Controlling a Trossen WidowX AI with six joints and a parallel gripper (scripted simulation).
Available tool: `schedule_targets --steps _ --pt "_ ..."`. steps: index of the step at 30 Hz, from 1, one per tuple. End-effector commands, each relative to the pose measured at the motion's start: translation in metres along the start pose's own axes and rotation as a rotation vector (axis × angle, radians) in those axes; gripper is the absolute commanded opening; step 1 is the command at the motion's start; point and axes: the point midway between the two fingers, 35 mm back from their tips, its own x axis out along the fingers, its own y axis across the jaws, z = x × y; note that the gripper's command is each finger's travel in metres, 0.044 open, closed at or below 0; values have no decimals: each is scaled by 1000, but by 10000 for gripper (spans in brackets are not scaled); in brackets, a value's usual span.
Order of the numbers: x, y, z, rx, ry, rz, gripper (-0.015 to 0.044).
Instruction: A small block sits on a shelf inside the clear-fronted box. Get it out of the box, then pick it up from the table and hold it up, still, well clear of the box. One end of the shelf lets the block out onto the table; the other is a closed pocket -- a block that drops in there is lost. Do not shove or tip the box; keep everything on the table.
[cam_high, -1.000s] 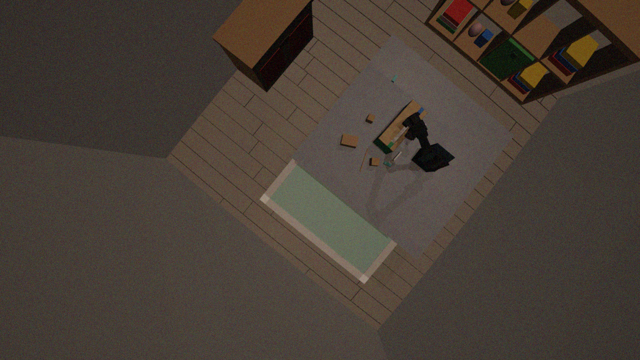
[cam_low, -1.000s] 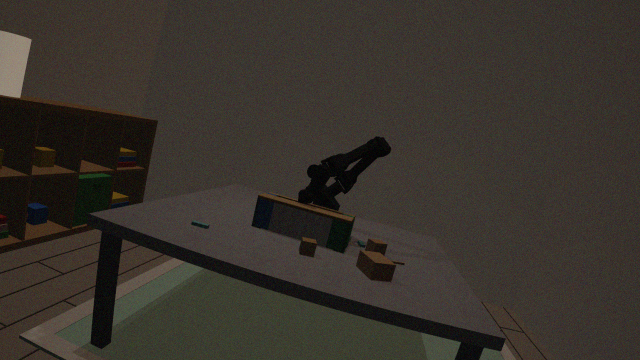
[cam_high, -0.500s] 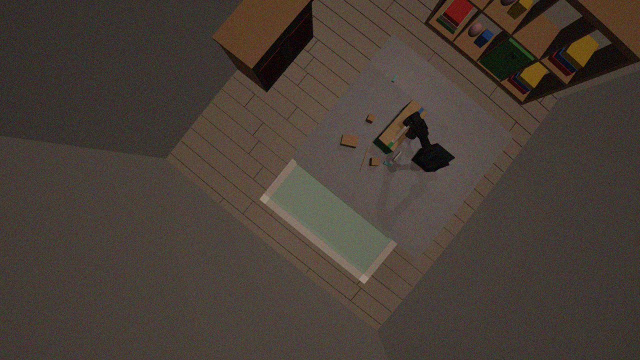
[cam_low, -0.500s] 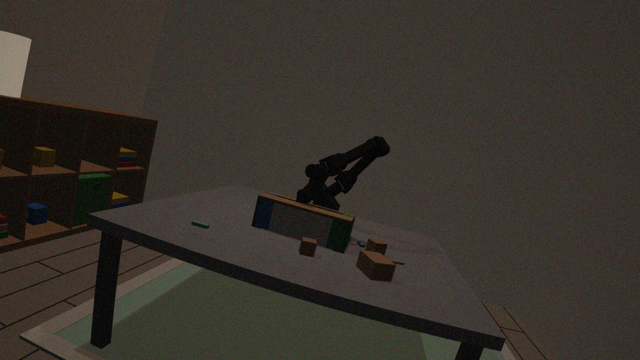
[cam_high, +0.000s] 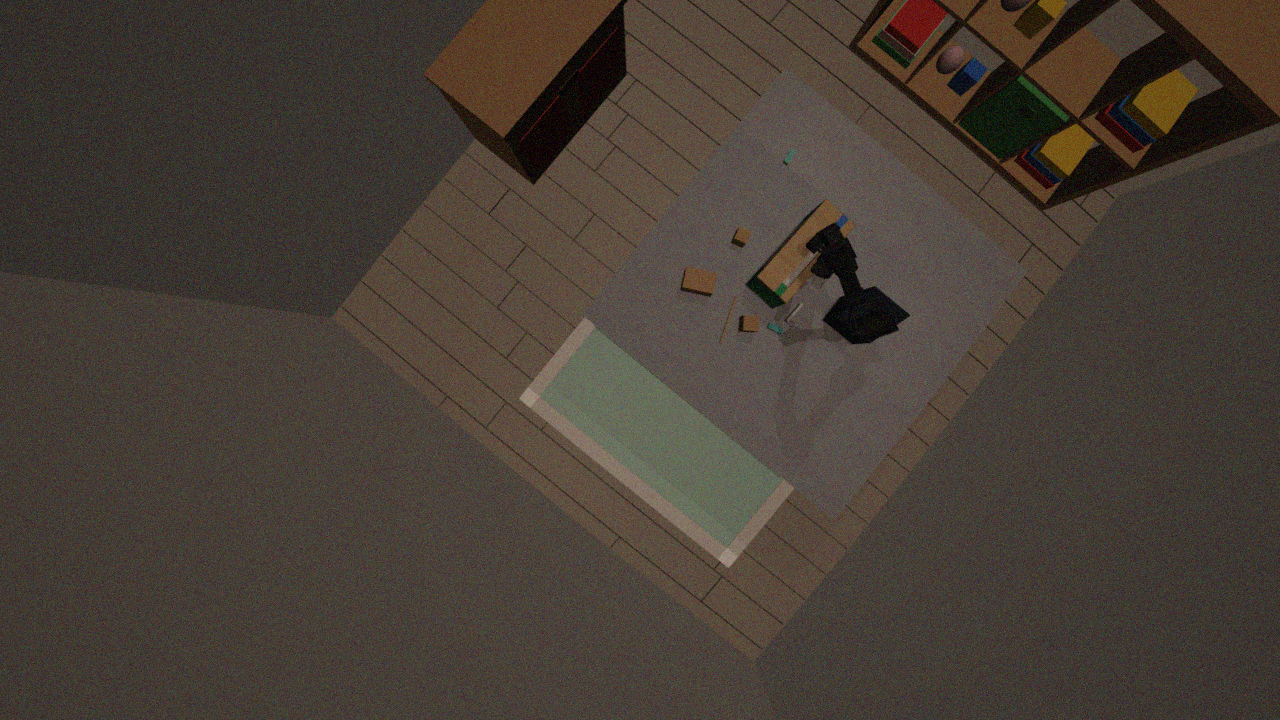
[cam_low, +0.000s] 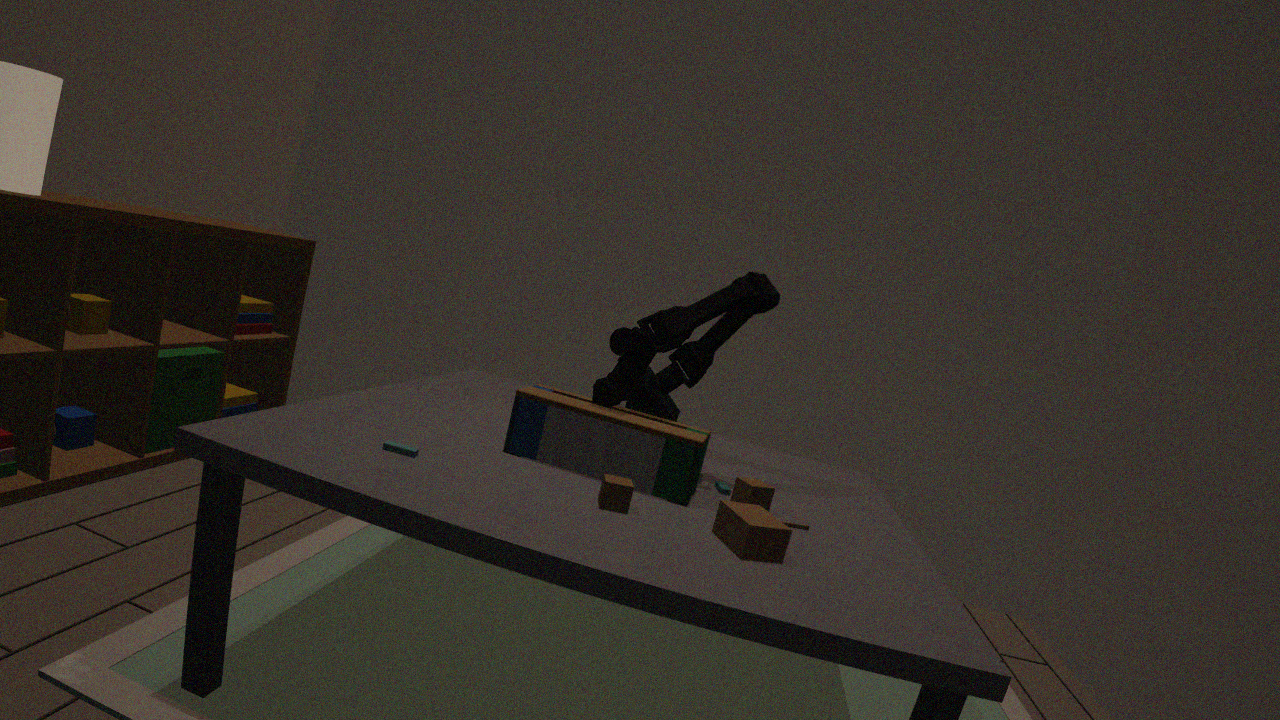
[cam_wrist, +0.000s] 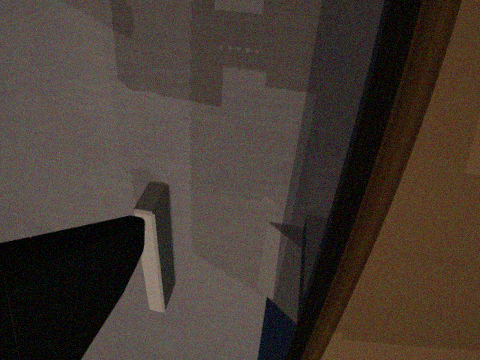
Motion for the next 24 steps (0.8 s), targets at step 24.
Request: schedule_targets --steps 24 --pt "9 -1 -26 -5 3 -1 400"
